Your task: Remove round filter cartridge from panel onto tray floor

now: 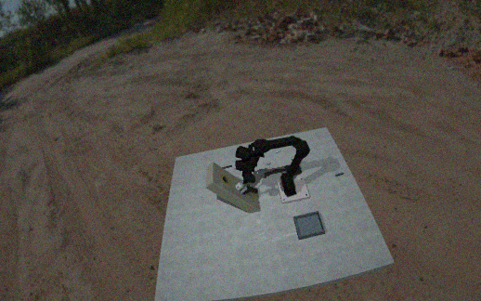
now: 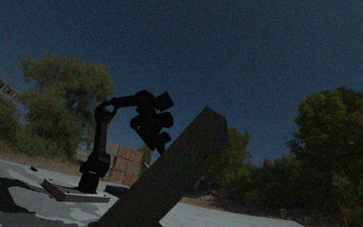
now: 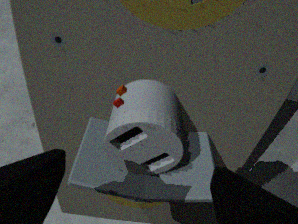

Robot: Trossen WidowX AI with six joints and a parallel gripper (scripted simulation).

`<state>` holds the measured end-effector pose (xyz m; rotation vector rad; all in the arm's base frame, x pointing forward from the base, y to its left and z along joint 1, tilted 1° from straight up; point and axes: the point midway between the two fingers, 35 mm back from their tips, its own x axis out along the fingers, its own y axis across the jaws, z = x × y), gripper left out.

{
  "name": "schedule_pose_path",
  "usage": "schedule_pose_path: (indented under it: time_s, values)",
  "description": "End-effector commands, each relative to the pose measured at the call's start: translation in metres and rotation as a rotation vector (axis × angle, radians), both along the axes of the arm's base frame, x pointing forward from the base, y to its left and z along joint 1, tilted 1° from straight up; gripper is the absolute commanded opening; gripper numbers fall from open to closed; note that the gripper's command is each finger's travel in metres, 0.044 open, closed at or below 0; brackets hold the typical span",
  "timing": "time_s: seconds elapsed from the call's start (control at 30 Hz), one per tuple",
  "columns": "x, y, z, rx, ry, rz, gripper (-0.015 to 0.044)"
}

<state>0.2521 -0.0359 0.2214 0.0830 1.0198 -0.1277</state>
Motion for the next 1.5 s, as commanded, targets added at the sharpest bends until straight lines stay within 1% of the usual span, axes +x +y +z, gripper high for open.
schedule_pose_path:
  time_s: [0.0, 0.8, 1.1, 1.13, 1.47]
  values:
    - [0.003, -0.001, -0.01, 0.004, 0.017, -0.011, 0.0305]
    - [0.021, -0.004, -0.043, 0.004, 0.016, -0.011, 0.0305]
    - [0.022, -0.004, -0.044, 0.004, 0.016, -0.011, 0.0305]
    - [0.022, -0.003, -0.04, 0.003, 0.006, -0.004, 0.0278]
    - [0.022, -0.003, -0.04, 0.003, 0.006, -0.004, 0.0212]
